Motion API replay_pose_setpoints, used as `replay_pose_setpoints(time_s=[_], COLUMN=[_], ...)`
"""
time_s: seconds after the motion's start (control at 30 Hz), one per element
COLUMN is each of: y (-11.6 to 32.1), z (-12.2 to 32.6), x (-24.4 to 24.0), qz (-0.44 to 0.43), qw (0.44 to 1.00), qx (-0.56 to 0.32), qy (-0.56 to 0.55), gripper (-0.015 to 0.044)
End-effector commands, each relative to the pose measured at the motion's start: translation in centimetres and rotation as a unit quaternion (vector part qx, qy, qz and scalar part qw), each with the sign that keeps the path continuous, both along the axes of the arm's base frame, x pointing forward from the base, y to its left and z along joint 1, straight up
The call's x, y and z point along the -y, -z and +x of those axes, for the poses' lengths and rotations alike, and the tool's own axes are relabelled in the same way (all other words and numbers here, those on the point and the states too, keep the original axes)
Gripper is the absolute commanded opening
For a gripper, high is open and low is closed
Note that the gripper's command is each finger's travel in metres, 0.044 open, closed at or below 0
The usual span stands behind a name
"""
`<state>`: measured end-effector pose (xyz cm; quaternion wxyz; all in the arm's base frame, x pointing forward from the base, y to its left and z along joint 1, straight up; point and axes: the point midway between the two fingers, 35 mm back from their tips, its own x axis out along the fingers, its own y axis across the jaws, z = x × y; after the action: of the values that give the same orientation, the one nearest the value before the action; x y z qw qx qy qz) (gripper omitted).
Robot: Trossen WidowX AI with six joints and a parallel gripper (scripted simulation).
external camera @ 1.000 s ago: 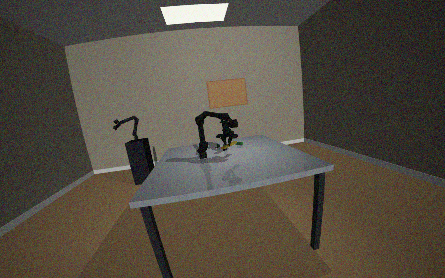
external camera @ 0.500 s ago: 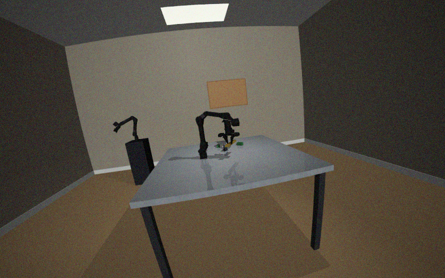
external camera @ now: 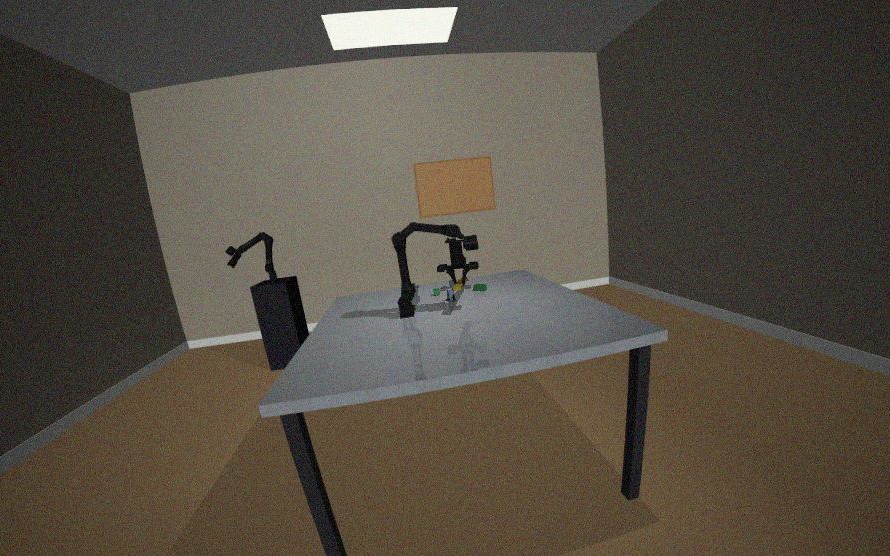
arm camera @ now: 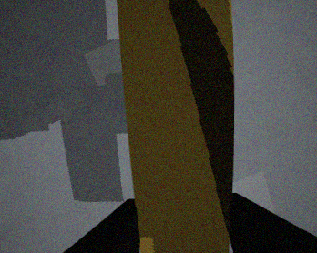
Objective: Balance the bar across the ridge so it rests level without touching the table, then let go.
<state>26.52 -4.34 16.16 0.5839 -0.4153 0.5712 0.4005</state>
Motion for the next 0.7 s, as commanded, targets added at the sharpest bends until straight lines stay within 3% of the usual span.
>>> replay_pose_setpoints(time_s=[0.0,0.67], y=[-0.1,-0.2], z=[0.0,-0.5], x=[-1.5,-9.4], qz=[0.001,0.002], qw=[1.0,0.987], qx=[0.0,0.0], qy=[-0.022,-0.163], gripper=[0.0,0.0])
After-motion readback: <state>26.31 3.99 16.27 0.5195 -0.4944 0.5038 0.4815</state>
